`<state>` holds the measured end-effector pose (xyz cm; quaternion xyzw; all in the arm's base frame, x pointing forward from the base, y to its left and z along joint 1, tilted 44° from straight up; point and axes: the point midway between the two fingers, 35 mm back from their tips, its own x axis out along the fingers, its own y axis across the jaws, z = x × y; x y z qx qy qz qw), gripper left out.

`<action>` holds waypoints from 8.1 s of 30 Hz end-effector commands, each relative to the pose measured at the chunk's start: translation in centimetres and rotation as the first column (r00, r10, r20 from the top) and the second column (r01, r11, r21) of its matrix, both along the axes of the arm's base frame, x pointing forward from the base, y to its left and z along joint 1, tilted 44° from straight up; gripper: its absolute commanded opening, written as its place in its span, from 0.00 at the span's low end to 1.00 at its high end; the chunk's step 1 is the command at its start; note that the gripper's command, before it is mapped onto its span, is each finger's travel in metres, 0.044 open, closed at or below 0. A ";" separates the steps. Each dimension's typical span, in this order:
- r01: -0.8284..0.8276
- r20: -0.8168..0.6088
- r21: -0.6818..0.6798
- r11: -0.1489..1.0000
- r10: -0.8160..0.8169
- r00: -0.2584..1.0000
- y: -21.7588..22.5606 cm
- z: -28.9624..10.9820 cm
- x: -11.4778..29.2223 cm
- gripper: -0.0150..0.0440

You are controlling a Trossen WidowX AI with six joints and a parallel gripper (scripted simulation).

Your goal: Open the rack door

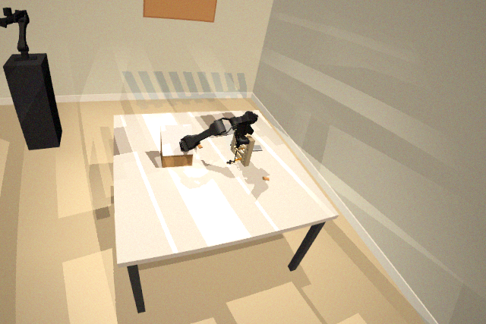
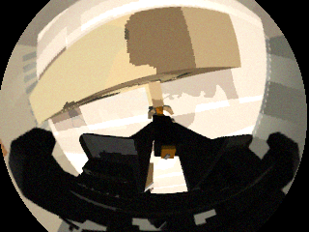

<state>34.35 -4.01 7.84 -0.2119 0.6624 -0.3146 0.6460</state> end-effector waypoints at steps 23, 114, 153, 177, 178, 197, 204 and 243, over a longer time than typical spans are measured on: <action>0.727 0.692 0.265 0.634 -0.650 0.314 -0.1 -0.2 -0.2 0.28; -0.463 -0.449 0.176 0.869 0.490 0.747 -0.1 -0.2 -0.2 0.74; -0.581 -0.551 0.770 0.262 0.732 -0.400 -0.1 -0.2 -0.2 0.42; -0.620 -0.590 0.713 0.327 0.758 -0.278 0.0 -0.2 -0.6 0.28; -0.626 -0.595 0.704 0.337 0.761 -0.259 0.0 -0.2 -0.7 0.28; -0.667 -0.638 0.526 0.528 0.764 0.102 0.7 -0.7 -2.7 0.28; -0.659 -0.632 0.466 0.591 0.743 0.220 1.2 -1.1 -3.7 0.28; -0.475 -0.462 0.190 0.859 0.506 0.729 5.7 -4.8 -8.5 0.28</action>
